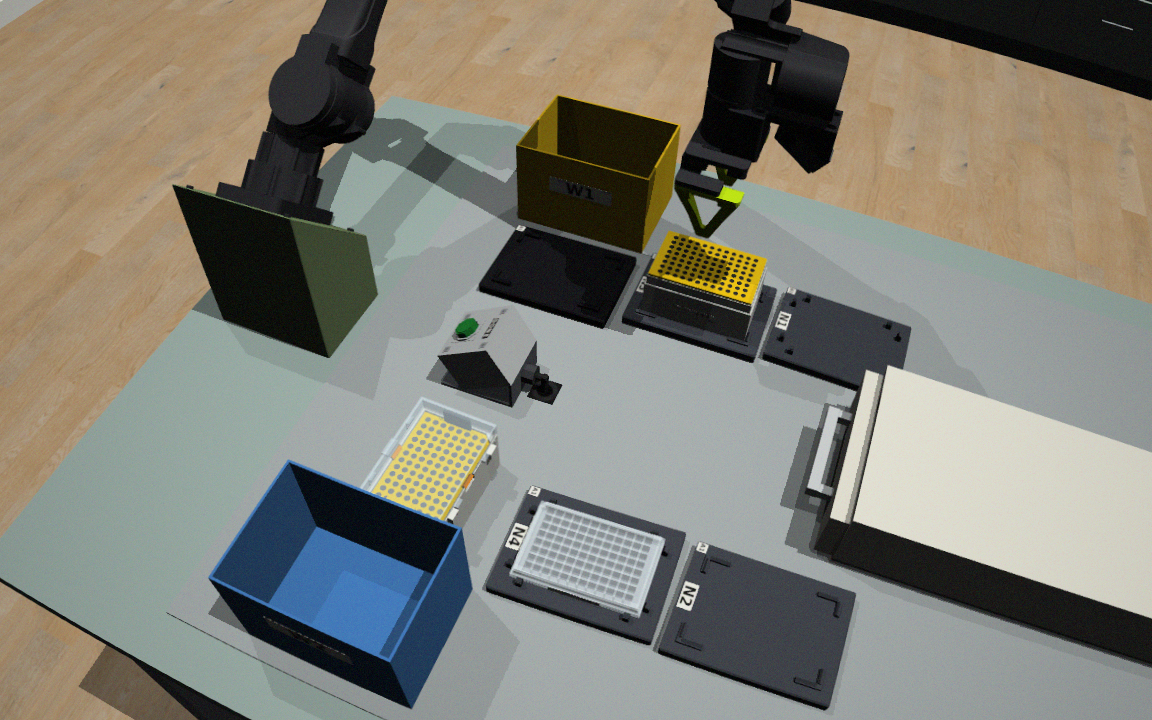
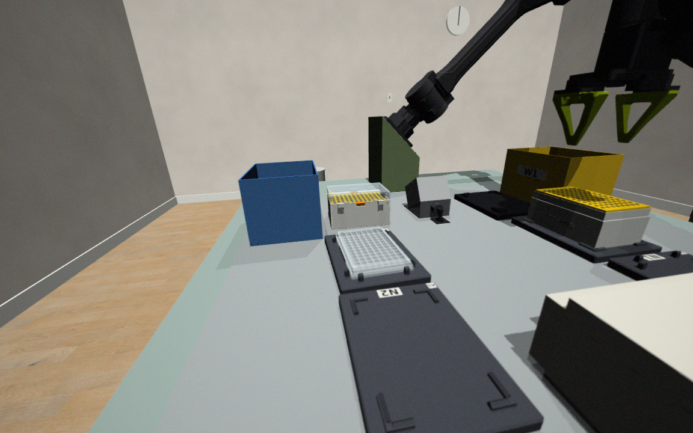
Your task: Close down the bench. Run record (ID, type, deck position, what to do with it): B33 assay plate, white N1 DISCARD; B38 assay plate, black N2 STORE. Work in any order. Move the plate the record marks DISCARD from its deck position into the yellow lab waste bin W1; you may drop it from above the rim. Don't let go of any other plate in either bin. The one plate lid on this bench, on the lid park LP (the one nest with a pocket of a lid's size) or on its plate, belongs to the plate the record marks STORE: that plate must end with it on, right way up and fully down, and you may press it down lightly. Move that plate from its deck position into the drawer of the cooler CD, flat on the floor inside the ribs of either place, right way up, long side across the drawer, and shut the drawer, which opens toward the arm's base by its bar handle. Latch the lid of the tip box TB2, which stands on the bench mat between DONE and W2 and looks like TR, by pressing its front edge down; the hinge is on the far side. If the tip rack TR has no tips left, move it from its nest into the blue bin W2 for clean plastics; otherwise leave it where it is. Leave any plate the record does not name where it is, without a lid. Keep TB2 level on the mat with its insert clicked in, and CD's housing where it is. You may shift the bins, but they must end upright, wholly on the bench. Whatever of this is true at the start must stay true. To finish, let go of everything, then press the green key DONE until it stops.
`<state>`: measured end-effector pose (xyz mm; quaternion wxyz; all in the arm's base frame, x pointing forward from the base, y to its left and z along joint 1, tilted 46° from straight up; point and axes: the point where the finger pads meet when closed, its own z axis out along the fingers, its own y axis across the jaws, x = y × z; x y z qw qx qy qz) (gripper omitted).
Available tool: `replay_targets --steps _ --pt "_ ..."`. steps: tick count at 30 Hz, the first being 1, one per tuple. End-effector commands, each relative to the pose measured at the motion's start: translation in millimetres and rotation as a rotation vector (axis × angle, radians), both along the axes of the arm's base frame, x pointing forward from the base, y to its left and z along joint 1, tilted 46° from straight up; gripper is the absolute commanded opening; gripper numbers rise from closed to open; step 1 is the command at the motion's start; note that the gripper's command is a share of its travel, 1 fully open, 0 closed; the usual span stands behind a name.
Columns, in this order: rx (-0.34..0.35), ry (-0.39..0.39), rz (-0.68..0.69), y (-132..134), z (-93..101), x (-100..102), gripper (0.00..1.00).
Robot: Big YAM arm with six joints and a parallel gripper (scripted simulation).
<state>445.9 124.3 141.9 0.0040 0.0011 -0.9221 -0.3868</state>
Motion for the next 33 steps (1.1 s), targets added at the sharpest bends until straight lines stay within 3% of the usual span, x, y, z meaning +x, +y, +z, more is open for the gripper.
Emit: replay_targets --steps 1,21,25,28,33 --pt "0.002 -0.072 -0.017 -9.9 25.7 22.0 1.0" --pt "0.003 -0.077 -0.012 -3.0 23.7 23.4 1.0" --pt "0.004 -0.055 0.0 8.5 12.5 21.5 1.0" --pt "0.003 -0.021 -0.02 1.8 -2.2 10.6 1.0" --pt "0.003 -0.019 0.0 15.8 -7.5 6.4 1.0"
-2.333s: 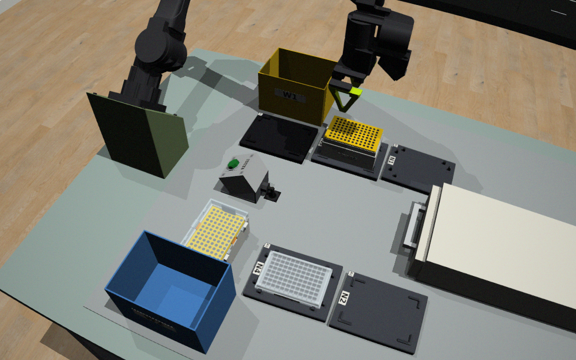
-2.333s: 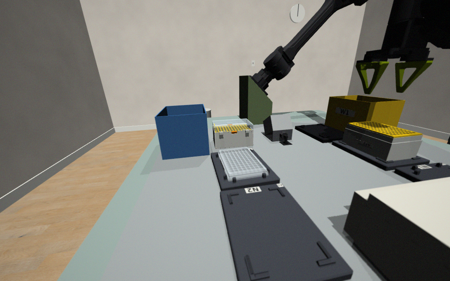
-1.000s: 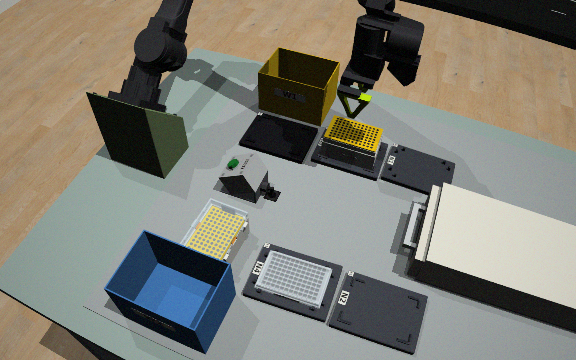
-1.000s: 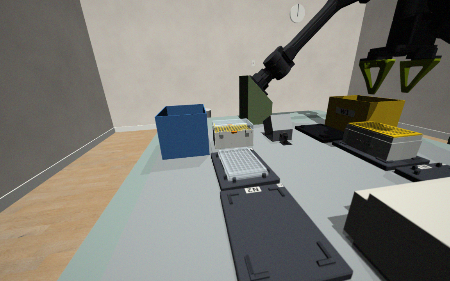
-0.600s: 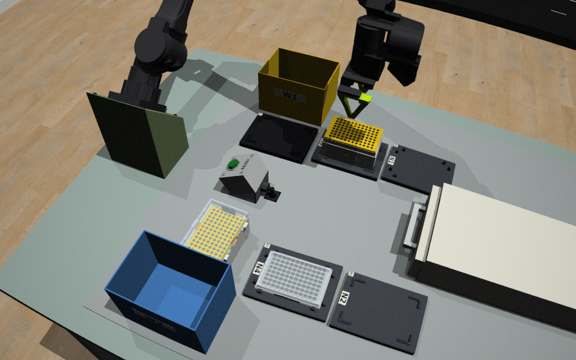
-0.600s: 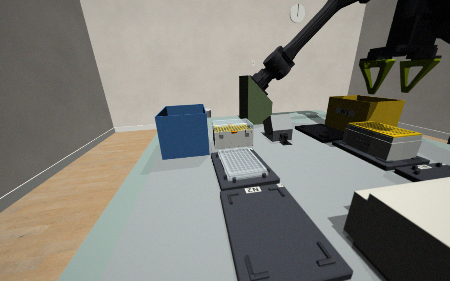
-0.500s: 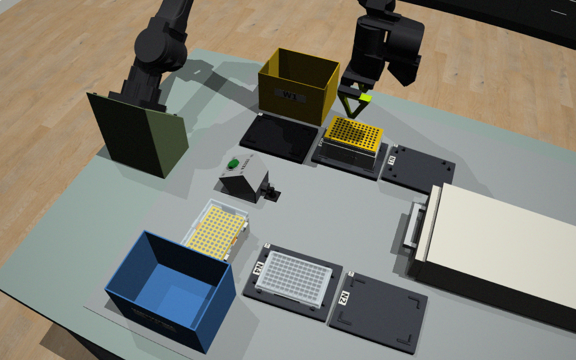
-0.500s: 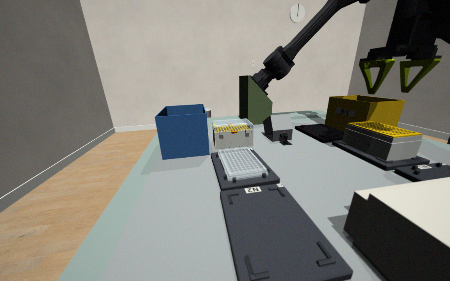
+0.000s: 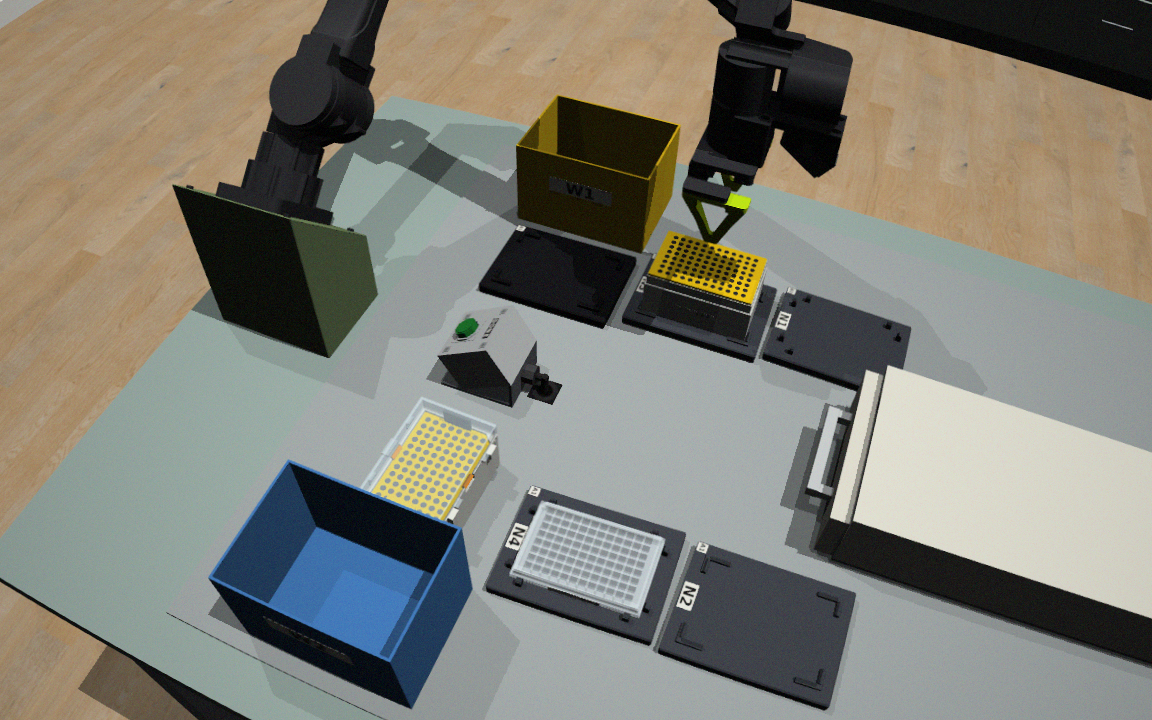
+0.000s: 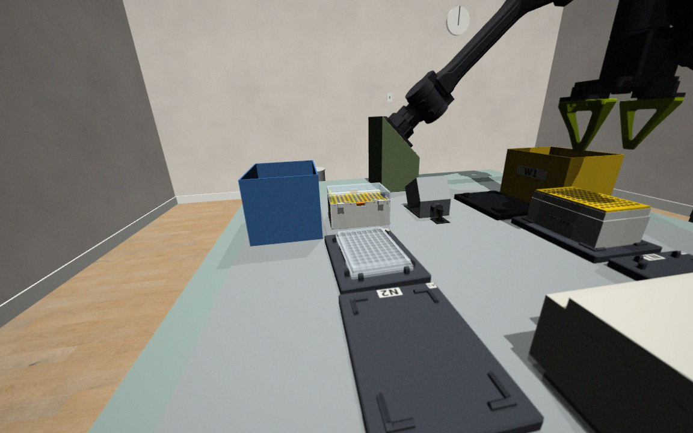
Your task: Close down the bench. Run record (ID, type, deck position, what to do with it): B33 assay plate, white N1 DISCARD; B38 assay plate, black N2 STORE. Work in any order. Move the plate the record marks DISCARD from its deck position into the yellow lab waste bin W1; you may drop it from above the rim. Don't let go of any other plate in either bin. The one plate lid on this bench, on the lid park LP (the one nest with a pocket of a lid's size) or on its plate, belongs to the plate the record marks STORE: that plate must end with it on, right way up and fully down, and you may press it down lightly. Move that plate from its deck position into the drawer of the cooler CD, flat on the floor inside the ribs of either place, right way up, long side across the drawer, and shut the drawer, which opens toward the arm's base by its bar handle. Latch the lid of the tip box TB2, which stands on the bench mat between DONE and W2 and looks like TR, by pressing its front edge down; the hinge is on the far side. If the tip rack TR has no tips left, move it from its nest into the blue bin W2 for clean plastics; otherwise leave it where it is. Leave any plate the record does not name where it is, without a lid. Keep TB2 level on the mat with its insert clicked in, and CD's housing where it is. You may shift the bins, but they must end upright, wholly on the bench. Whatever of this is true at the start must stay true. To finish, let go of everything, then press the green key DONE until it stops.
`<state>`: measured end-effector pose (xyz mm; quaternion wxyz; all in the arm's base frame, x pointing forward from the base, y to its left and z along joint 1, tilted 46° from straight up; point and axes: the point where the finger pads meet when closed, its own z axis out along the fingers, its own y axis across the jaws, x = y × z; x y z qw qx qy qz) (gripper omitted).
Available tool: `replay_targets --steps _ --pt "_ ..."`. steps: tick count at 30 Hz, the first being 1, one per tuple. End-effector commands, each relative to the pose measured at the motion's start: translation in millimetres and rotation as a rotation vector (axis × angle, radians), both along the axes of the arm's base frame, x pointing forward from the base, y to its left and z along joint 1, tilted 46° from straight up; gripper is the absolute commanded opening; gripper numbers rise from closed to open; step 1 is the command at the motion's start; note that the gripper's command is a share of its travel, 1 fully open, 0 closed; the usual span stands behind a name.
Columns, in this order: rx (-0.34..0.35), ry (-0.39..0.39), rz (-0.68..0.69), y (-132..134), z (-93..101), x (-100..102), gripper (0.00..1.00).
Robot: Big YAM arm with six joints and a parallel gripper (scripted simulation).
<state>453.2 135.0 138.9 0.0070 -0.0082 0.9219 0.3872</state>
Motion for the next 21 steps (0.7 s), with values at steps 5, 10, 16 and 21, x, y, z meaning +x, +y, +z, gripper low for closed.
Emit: replay_targets --steps 5,10,16,21 --pt "0.002 0.013 -0.019 1.2 -9.8 1.1 1.0" --pt "0.001 0.007 -0.004 12.6 -12.2 -1.0 1.0" --pt "0.001 0.003 -0.013 14.2 -15.8 0.3 1.0" --pt "0.0 0.012 -0.004 22.0 -23.8 -1.2 1.0"
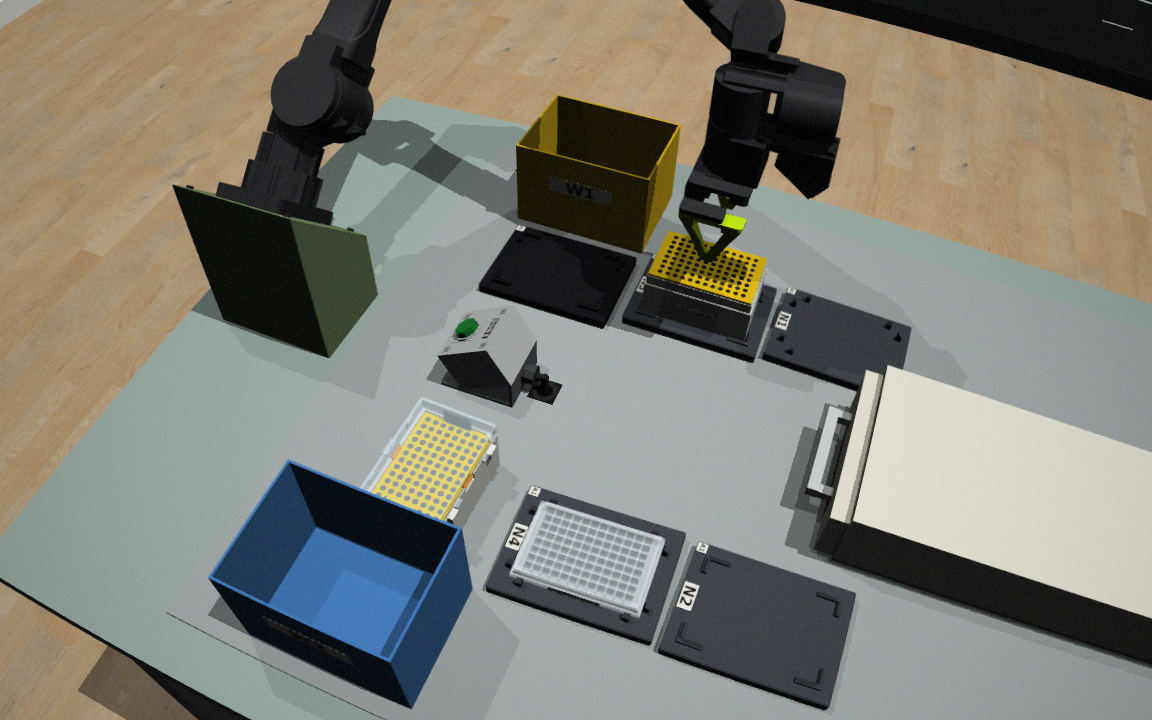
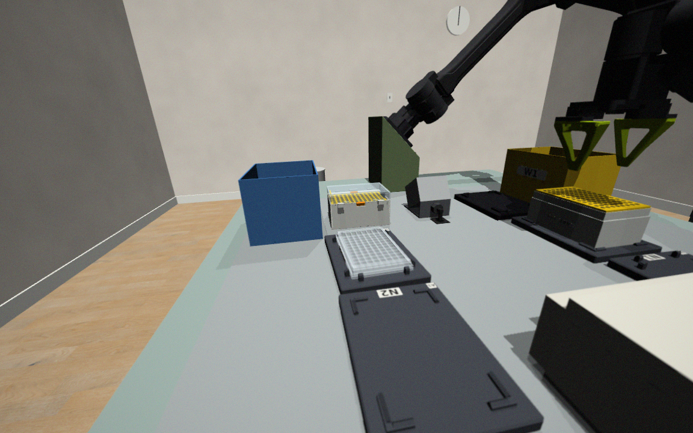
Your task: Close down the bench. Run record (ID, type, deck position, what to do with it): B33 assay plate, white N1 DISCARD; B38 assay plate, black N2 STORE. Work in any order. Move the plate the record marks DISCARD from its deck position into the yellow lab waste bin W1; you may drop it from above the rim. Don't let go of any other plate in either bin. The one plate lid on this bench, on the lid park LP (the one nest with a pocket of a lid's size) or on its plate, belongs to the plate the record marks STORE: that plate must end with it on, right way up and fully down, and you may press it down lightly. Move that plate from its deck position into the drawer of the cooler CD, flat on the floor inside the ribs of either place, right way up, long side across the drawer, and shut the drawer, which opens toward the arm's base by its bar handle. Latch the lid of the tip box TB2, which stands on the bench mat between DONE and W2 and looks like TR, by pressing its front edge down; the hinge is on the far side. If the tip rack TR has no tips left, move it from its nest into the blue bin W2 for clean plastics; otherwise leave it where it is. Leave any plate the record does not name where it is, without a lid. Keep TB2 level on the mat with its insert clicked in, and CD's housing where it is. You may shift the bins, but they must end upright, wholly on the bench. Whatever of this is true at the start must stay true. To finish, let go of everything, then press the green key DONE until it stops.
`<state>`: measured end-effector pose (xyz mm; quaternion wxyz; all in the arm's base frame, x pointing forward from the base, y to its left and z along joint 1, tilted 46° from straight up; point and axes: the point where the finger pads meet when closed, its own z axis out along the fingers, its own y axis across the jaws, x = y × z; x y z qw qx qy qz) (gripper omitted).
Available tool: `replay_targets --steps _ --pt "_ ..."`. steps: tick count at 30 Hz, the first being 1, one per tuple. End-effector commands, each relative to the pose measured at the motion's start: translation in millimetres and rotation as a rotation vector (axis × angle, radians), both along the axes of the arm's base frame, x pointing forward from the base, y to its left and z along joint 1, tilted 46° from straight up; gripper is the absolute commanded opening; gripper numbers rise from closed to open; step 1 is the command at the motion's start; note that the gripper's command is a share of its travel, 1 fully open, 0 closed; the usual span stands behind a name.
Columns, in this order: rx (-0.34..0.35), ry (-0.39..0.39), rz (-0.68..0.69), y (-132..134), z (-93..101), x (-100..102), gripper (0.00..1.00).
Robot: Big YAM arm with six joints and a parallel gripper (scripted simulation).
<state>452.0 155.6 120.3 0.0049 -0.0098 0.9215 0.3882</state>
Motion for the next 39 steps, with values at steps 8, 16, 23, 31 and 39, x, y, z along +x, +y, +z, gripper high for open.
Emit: replay_targets --steps 8,16,23,31,39 --pt "-0.003 0.011 -0.009 8.1 -12.1 -0.1 1.0" --pt "-0.003 0.011 -0.009 15.8 -19.7 -0.3 1.0" --pt "-0.002 0.009 -0.009 20.6 -23.5 -0.4 1.0" --pt "-0.002 0.008 -0.009 28.3 -30.5 -0.5 1.0" --pt "-0.002 0.003 -0.019 29.4 -33.8 1.5 1.0"
